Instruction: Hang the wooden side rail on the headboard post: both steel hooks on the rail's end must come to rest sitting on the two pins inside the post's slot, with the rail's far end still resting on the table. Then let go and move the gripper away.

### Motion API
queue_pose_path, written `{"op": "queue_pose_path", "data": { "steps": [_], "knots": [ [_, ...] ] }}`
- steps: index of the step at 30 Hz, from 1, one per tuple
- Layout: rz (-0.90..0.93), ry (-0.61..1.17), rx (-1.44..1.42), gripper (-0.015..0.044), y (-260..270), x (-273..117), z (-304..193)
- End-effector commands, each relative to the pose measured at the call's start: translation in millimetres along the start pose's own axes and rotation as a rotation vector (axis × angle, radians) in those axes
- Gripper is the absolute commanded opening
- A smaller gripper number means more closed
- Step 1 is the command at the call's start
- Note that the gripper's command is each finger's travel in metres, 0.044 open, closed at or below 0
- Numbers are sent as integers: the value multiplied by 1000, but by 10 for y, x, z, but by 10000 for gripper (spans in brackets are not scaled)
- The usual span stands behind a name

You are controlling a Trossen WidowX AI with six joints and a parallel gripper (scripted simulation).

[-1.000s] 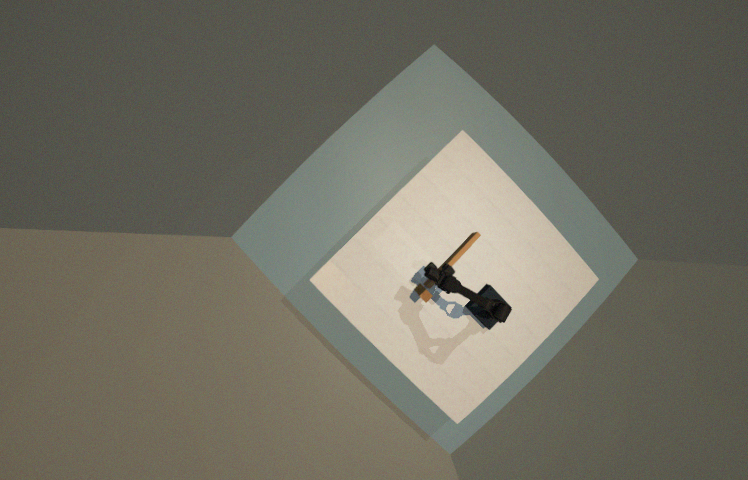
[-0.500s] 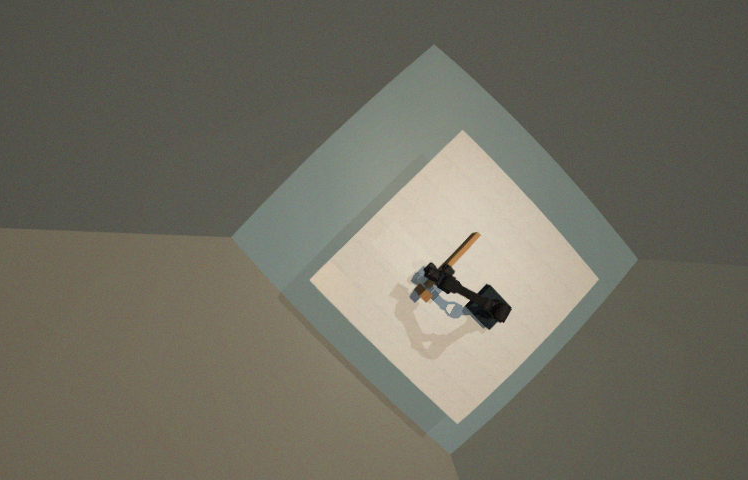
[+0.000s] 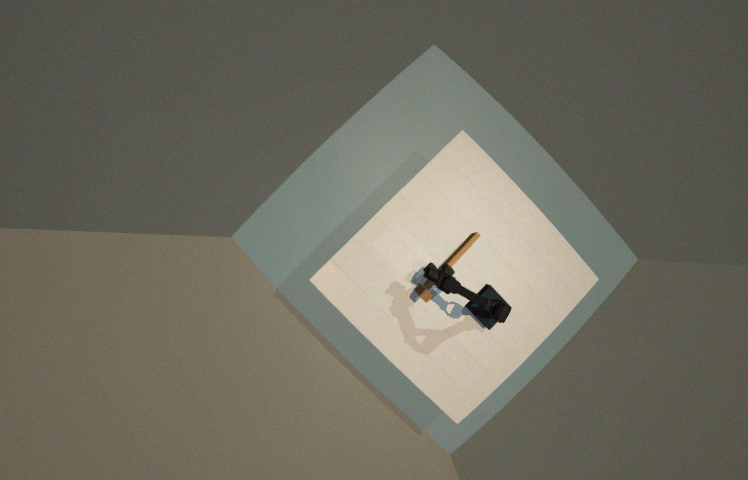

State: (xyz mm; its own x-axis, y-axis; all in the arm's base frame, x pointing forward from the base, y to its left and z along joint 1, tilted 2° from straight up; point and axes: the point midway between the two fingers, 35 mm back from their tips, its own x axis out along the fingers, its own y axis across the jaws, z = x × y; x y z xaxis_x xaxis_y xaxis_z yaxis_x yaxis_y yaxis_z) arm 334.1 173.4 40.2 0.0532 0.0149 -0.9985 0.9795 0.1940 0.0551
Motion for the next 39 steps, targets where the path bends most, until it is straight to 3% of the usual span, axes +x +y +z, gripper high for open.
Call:
{"op": "queue_pose_path", "data": {
  "steps": [1,39],
  "knots": [
    [2,3,4,0,-1,-23,-15],
    [3,3,4,0,12,-4,-54]
  ]
}}
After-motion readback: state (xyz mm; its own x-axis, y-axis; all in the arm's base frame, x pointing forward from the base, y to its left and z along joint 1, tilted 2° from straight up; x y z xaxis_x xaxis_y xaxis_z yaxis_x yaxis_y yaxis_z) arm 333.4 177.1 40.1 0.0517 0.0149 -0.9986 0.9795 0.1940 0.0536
